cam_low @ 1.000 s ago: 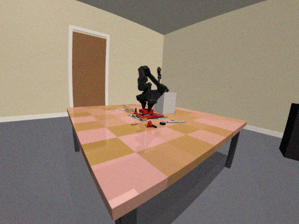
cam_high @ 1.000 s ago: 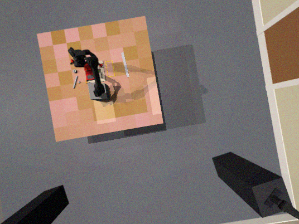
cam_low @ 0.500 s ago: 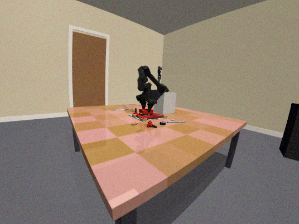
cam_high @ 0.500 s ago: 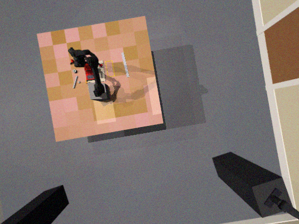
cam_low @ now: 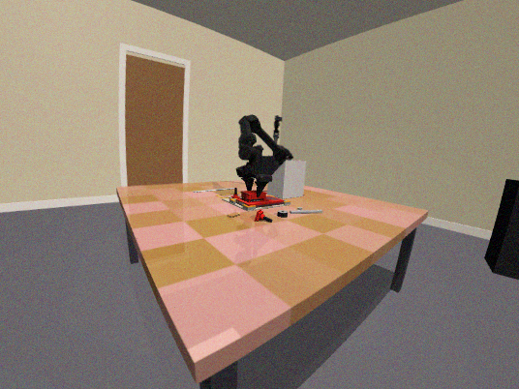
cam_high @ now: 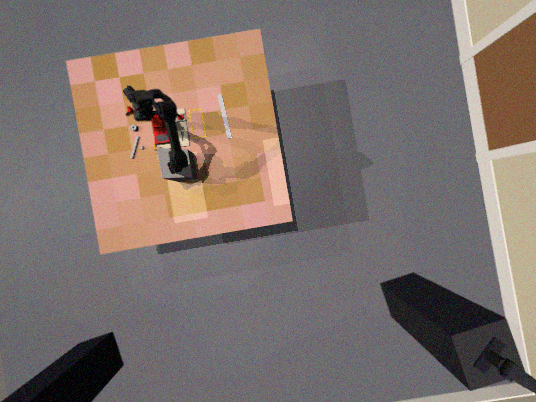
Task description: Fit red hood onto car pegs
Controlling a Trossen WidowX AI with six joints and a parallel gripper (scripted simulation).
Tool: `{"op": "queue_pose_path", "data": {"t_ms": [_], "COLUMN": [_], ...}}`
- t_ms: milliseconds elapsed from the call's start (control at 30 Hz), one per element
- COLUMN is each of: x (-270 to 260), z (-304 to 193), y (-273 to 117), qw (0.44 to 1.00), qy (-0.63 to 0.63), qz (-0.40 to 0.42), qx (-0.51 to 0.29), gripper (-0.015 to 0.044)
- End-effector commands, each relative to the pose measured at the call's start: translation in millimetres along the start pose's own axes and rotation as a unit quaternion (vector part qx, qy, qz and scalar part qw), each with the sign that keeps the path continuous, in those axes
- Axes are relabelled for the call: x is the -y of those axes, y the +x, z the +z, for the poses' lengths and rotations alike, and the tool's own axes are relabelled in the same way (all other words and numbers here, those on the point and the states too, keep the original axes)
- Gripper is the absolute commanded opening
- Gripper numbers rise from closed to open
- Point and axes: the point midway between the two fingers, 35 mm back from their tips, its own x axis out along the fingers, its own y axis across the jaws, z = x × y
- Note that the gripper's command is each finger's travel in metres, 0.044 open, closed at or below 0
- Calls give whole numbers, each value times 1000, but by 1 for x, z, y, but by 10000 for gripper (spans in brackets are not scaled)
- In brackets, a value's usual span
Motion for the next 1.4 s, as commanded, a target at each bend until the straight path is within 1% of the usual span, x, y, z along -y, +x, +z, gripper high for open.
{"op": "queue_pose_path", "data": {"t_ms": [0,833,1367], "x": [0,0,0], "z": [0,0,0], "y": [2,10,11], "qw": [1000,1000,1000], "qy": [-2,0,0], "qz": [-2,-1,-1], "qx": [2,0,0], "gripper": [0,0,420]}}
